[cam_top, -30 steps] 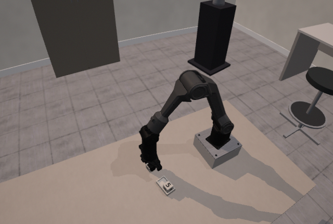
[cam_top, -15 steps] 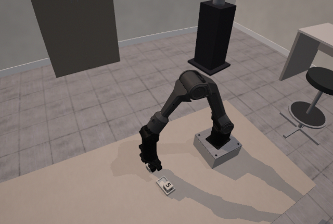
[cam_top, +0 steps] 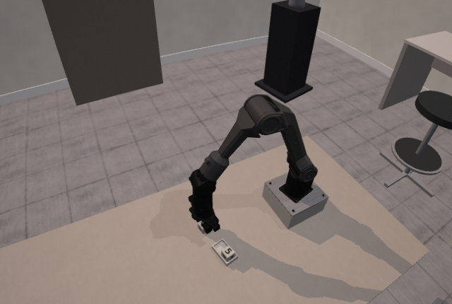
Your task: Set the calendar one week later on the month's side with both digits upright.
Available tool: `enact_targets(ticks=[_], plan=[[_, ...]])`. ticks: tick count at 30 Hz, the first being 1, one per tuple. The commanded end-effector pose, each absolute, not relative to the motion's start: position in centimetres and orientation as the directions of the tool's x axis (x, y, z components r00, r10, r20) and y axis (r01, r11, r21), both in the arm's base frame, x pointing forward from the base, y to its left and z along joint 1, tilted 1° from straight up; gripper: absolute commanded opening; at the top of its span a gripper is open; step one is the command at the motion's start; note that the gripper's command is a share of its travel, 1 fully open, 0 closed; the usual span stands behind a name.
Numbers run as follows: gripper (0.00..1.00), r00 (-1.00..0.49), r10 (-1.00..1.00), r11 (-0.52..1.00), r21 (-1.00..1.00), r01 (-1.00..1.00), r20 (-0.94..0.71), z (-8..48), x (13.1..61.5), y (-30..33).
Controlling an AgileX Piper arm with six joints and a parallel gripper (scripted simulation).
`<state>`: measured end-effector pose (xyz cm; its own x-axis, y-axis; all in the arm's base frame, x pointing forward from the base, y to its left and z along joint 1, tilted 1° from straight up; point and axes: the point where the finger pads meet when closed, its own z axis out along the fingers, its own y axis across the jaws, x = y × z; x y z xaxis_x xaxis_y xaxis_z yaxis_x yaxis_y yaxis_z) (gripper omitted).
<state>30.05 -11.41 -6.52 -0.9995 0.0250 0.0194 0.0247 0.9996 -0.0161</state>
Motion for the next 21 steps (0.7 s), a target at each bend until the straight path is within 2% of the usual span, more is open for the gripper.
enact_targets(ticks=[1, 21], plan=[[0.64, -1.000, 0.026, 1.000, -0.017, 0.026, 0.016, -6.1, 30.2, -11.5], [0.64, -1.000, 0.025, 1.000, -0.017, 0.025, 0.015, 1.9, 30.3, -11.3]])
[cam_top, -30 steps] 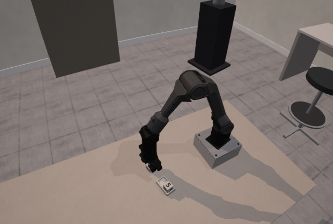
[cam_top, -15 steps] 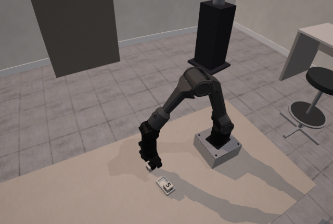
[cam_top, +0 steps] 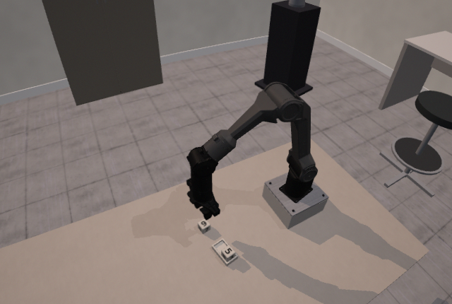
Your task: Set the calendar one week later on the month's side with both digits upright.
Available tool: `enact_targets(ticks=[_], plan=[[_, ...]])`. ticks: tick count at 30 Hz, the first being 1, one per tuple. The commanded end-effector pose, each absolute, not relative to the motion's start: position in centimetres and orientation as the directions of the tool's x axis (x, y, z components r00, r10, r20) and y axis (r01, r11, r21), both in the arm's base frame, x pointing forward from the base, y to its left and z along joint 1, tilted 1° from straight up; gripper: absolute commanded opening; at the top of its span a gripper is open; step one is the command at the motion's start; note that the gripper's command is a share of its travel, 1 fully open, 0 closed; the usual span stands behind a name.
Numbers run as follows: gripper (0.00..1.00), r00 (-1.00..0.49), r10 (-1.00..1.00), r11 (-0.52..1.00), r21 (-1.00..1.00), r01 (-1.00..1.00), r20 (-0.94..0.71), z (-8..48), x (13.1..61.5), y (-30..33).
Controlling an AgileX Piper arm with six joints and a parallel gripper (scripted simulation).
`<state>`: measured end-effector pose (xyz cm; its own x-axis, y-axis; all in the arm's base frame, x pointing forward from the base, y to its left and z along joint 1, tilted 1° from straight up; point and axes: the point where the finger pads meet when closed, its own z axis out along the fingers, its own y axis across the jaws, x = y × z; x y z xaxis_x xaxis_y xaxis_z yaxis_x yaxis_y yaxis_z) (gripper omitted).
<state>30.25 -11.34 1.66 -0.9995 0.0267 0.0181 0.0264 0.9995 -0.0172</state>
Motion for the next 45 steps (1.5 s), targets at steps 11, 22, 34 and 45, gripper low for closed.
enact_targets(ticks=[11, 22, 34, 45], plan=[[1.00, -1.000, 0.025, 1.000, -0.016, 0.025, 0.018, 2.25, 30.26, -11.29], [1.00, -1.000, 0.025, 1.000, -0.016, 0.025, 0.018, 2.25, 30.26, -11.29], [1.00, -0.997, 0.079, 0.997, -0.017, 0.079, 0.018, 2.20, 30.26, -11.29], [1.00, -0.855, 0.518, 0.855, -0.025, 0.518, 0.010, 1.84, 30.23, -11.34]])
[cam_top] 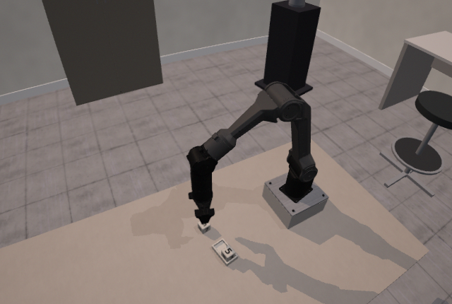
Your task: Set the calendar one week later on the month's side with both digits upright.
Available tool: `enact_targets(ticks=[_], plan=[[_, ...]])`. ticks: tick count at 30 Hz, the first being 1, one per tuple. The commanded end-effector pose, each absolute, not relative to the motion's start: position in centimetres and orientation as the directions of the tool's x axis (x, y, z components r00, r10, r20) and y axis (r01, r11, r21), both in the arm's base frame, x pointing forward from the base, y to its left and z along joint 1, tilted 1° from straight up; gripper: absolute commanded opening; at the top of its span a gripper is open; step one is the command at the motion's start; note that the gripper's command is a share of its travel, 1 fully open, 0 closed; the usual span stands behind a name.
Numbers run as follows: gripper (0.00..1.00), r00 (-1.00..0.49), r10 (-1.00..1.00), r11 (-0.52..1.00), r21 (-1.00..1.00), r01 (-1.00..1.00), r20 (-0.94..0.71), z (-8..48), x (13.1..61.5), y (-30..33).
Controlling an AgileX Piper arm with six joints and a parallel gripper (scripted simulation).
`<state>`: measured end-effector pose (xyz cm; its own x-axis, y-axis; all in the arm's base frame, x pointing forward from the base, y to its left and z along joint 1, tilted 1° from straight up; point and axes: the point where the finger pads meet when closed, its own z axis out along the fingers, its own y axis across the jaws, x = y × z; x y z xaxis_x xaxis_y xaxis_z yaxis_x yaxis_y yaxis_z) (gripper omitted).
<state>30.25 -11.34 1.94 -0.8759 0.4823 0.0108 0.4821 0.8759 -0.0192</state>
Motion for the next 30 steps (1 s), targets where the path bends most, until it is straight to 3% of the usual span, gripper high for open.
enact_targets(ticks=[1, 8, 10, 16, 24, 25, 30], plan=[[1.00, -0.813, 0.582, 0.813, -0.026, 0.581, 0.008, 1.80, 30.23, -11.34], [1.00, -0.392, 0.920, 0.392, -0.026, 0.920, -0.006, 1.49, 30.25, -11.40], [1.00, -0.392, 0.920, 0.392, -0.026, 0.920, -0.006, 1.49, 30.25, -11.40], [1.00, -0.070, 0.997, 0.069, -0.022, 0.997, -0.014, 1.32, 30.26, -11.45], [1.00, 0.043, 0.999, -0.043, -0.020, 0.999, -0.016, 1.27, 30.26, -11.46], [0.64, 0.042, 0.999, -0.043, -0.020, 0.999, -0.016, 1.27, 30.26, -11.46], [0.64, 0.043, 0.999, -0.043, -0.020, 0.999, -0.016, 1.27, 30.26, -11.46]])
